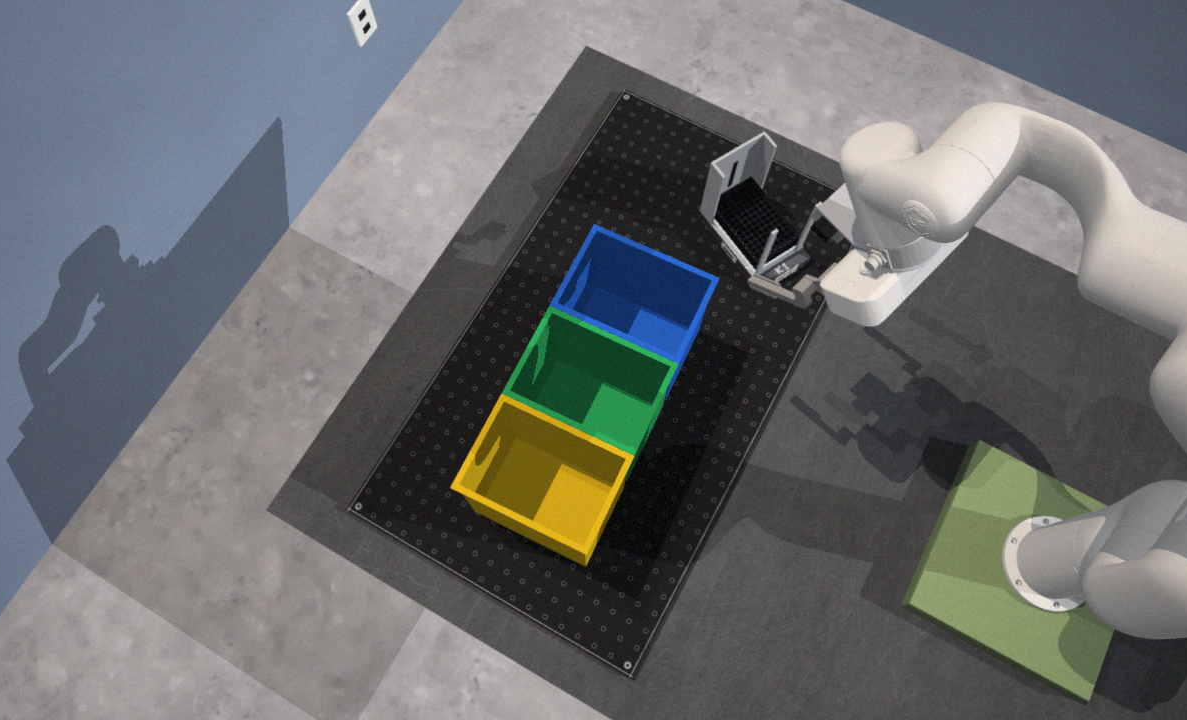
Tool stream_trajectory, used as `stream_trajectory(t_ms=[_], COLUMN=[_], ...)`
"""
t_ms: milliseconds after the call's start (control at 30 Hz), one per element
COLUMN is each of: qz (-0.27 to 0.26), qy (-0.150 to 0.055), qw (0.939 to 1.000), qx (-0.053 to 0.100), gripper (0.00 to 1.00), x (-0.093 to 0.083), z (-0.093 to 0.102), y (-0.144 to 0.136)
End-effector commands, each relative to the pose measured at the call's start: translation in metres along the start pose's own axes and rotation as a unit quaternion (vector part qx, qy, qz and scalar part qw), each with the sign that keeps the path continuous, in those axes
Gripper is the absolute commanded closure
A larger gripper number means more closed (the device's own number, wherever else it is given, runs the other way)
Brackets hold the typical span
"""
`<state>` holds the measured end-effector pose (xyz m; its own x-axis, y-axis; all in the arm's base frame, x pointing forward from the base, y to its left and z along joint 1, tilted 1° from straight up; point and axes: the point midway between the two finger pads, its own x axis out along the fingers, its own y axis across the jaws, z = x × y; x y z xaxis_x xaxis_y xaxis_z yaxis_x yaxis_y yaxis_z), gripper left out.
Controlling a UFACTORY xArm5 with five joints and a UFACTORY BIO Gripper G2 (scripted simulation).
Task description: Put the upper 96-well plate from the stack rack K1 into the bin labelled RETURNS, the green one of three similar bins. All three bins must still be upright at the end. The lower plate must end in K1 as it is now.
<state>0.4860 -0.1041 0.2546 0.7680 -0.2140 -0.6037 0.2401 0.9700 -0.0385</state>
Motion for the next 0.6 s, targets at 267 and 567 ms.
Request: stream_trajectory(t_ms=[267, 567], qz=[0.000, 0.007], qy=[-0.001, -0.016], qw=[1.0000, 0.9998], qx=[0.000, -0.001], gripper=[0.00, 0.63], x=[-0.0002, 0.0000], z=[0.0009, 0.0015], y=[0.0000, 0.0050])
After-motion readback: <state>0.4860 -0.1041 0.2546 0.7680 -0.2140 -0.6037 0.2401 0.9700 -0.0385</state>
